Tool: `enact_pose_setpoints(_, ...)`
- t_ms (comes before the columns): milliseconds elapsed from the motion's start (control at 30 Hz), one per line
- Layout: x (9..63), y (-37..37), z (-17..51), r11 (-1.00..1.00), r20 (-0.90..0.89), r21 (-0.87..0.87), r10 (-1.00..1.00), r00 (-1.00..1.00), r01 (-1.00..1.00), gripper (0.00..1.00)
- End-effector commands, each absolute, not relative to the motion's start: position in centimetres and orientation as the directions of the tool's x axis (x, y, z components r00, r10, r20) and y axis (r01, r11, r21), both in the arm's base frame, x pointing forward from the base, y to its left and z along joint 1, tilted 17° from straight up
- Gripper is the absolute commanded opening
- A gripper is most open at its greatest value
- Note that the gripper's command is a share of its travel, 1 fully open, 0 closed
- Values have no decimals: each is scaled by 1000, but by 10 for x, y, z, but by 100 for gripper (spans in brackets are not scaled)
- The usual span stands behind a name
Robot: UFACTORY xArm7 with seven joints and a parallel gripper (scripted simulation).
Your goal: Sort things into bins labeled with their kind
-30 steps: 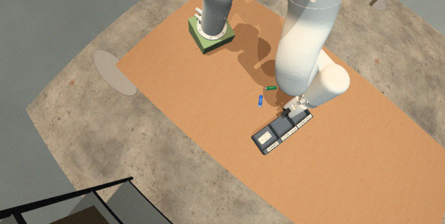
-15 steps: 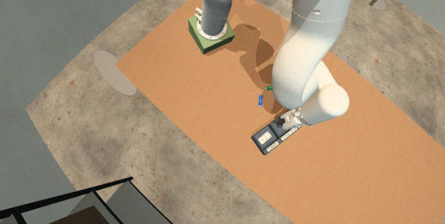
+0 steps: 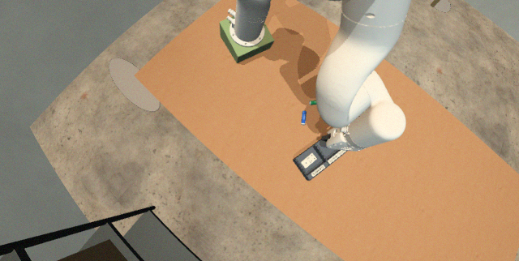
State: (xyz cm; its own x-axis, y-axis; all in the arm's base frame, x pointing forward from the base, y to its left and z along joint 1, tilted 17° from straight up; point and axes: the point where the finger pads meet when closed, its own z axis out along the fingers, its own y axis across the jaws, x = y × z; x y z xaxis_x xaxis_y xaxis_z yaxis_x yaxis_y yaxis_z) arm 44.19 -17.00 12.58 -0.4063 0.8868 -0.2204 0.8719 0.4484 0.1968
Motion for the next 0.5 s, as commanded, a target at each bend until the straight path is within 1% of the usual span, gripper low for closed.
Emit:
enact_pose_setpoints(0, 443, -170, 127, 304, -192, 230, 945, -263, 924, 0)
enact_pose_setpoints(67, 443, -170, 127, 304, -192, 230, 945, -263, 924, 0)
enact_pose_setpoints(100, 443, -170, 127, 240, -174, 244, 964, -201, 940, 0)
enact_pose_setpoints(467, 443, -171, 127, 2, -103, 281, 994, 28, 960, 0)
